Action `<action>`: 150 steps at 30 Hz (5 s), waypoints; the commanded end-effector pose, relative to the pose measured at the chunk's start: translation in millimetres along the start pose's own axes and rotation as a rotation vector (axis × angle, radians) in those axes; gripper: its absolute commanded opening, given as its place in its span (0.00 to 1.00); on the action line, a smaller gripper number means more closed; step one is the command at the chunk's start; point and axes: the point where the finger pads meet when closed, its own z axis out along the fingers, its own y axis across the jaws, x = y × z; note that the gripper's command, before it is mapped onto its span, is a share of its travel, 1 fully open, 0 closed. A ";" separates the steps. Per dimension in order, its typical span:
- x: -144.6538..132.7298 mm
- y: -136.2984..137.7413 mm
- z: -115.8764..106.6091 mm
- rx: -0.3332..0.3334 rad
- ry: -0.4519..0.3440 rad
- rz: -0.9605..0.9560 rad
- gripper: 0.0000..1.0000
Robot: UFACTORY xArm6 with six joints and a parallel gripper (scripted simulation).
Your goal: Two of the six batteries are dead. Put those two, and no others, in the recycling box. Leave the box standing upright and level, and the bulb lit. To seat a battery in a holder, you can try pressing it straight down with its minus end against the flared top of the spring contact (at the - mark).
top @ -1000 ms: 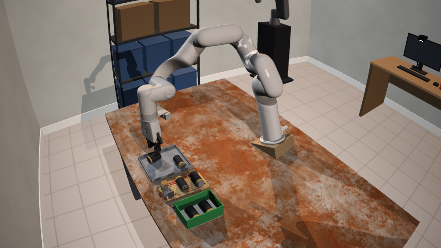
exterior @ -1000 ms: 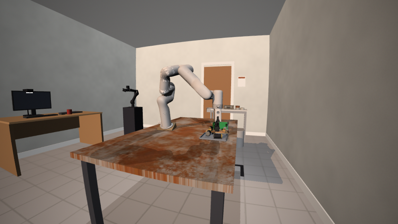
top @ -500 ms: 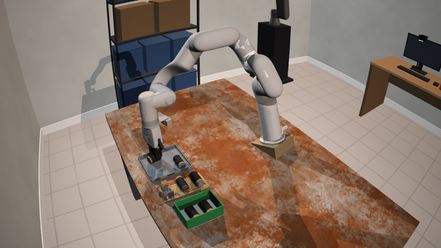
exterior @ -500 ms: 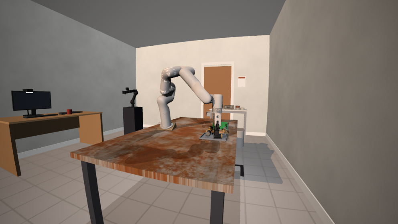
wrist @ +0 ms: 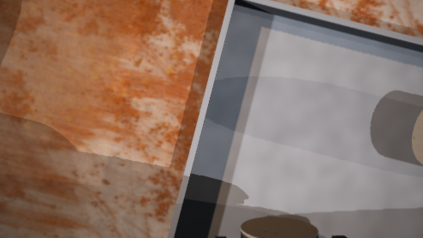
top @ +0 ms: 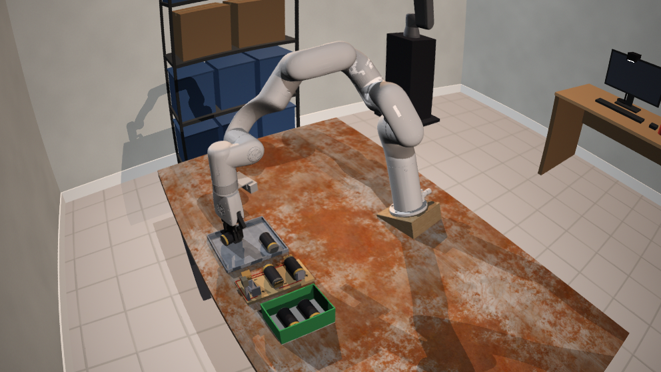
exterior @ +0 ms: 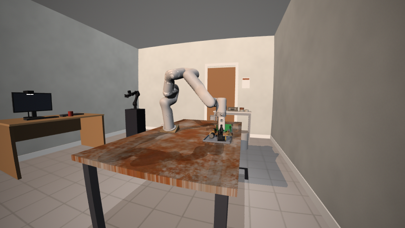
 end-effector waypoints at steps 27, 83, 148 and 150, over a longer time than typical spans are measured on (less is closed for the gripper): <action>-1.7 -1.1 0.1 0.002 -0.005 0.001 0.28; -1.1 -0.8 -123.4 0.003 -0.005 -0.037 0.28; -1.2 -0.7 -123.4 0.005 -0.003 -1.295 0.28; -2.1 1.3 -123.4 0.005 -0.003 -1.295 0.28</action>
